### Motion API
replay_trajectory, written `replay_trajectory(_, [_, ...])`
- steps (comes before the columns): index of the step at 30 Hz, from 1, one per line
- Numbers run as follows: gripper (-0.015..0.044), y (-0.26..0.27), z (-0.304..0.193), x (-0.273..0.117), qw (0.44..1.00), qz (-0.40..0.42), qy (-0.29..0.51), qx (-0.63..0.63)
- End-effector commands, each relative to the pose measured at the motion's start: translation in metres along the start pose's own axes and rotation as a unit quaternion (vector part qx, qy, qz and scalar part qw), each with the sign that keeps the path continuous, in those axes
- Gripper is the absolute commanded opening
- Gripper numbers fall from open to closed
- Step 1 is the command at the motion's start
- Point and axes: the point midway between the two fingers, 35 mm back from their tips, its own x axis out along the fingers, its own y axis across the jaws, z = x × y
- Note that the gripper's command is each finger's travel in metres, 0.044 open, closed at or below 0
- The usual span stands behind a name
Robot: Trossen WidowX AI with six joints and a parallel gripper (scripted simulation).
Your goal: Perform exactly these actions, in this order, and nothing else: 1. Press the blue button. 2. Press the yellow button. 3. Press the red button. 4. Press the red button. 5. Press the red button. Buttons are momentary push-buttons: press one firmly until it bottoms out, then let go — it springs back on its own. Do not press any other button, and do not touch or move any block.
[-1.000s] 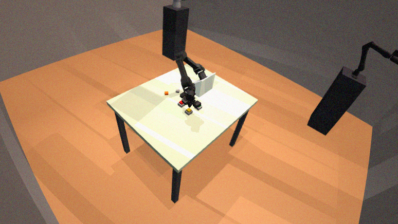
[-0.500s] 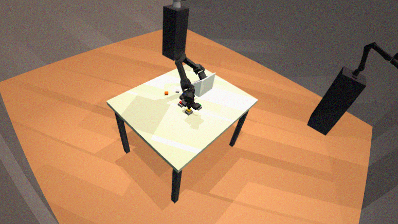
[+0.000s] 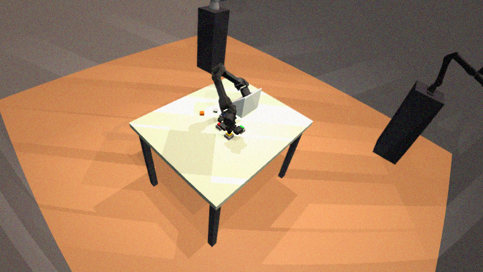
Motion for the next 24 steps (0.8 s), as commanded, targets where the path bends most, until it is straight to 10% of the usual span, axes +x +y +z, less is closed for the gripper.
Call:
replay_trajectory(1, [0.0020, -0.001, -0.003, 0.002, 1.000, -0.003, 0.003, -0.004])
replay_trajectory(24, [0.0020, 0.001, -0.001, -0.062, 1.000, -0.001, 0.003, -0.004])
